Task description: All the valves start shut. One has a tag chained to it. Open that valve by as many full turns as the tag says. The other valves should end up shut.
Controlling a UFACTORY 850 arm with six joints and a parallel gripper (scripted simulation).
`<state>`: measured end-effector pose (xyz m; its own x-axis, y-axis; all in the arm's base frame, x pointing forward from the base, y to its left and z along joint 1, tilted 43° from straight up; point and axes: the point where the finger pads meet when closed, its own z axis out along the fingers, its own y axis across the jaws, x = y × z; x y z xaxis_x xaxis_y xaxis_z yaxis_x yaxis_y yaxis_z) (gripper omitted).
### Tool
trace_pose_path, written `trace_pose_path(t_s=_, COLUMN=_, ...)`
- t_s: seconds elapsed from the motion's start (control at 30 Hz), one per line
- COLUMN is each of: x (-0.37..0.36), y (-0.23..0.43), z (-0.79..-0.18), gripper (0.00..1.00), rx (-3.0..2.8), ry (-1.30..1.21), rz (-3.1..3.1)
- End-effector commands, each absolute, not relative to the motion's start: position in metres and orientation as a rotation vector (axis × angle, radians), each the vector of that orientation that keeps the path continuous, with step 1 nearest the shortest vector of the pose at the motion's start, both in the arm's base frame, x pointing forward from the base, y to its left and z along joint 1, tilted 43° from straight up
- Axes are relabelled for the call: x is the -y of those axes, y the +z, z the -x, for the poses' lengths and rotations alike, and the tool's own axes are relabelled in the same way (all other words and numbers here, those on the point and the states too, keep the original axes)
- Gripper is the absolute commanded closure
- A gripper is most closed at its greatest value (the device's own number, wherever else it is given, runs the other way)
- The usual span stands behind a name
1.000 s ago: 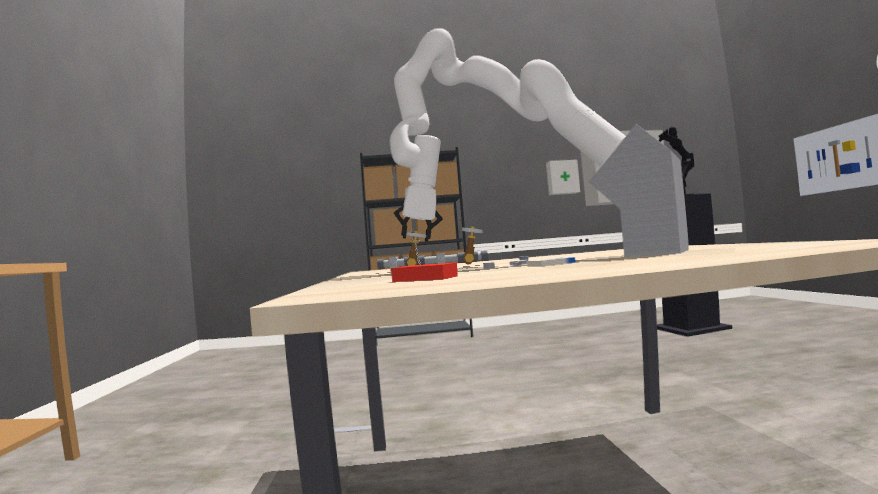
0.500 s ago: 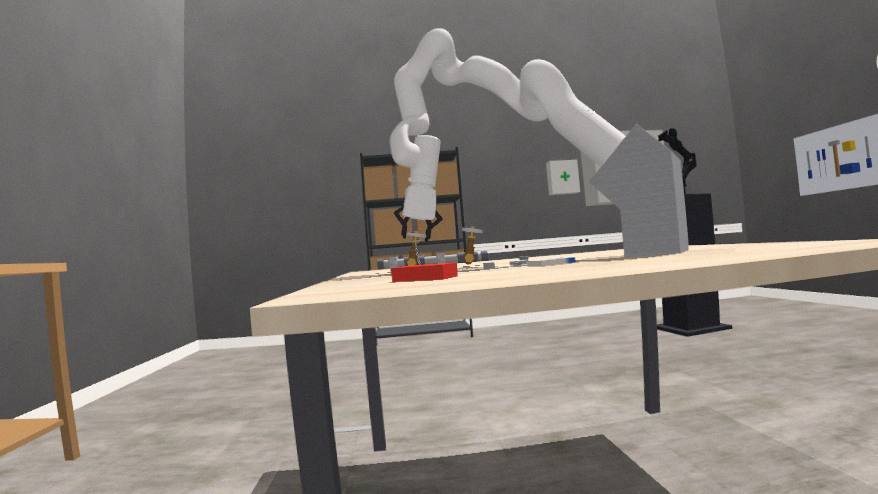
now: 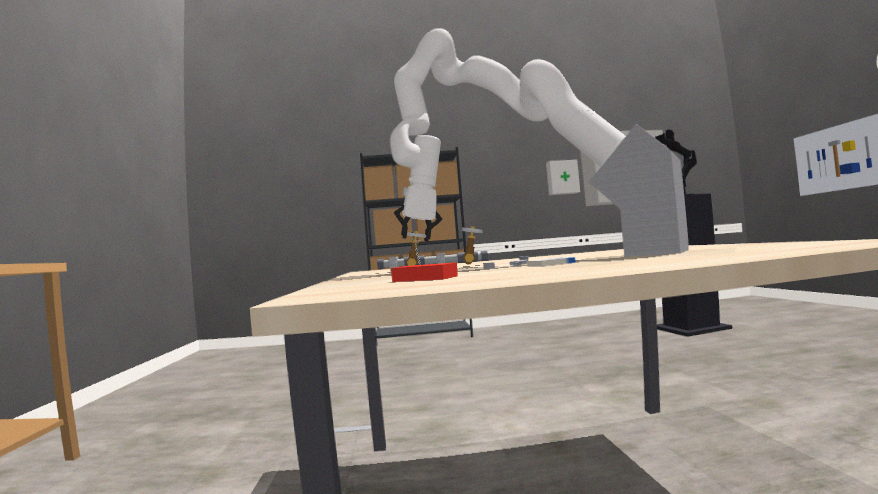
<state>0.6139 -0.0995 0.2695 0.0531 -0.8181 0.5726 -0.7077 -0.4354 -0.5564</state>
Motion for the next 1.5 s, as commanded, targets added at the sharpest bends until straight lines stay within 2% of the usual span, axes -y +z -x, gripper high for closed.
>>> trace_pose_path(t_s=0.0, x=0.0993, y=0.27, z=-0.6142, gripper=1.0, rx=-1.503, ry=-1.361, rz=2.295)
trace_pose_path(t_s=0.3, x=0.0993, y=0.27, z=-0.6142, gripper=1.0, rx=-1.222, ry=-1.419, rz=2.577)
trace_pose_path(t_s=0.77, x=0.0993, y=0.27, z=-0.6142, gripper=1.0, rx=-0.222, ry=-1.46, rz=3.172)
trace_pose_path(t_s=0.83, x=0.0993, y=0.27, z=-0.6142, gripper=1.0, rx=-0.222, ry=-1.46, rz=3.172)
trace_pose_path(t_s=0.87, x=0.0993, y=0.27, z=-0.6142, gripper=1.0, rx=0.008, ry=-1.436, rz=3.263)
trace_pose_path(t_s=1.33, x=0.0993, y=0.27, z=-0.6142, gripper=1.0, rx=1.214, ry=-1.257, rz=3.367)
trace_pose_path(t_s=1.4, x=0.0993, y=0.27, z=-0.6142, gripper=1.0, rx=1.214, ry=-1.257, rz=3.367)
trace_pose_path(t_s=1.47, x=0.0993, y=0.27, z=-0.6142, gripper=1.0, rx=1.561, ry=-1.155, rz=3.328)
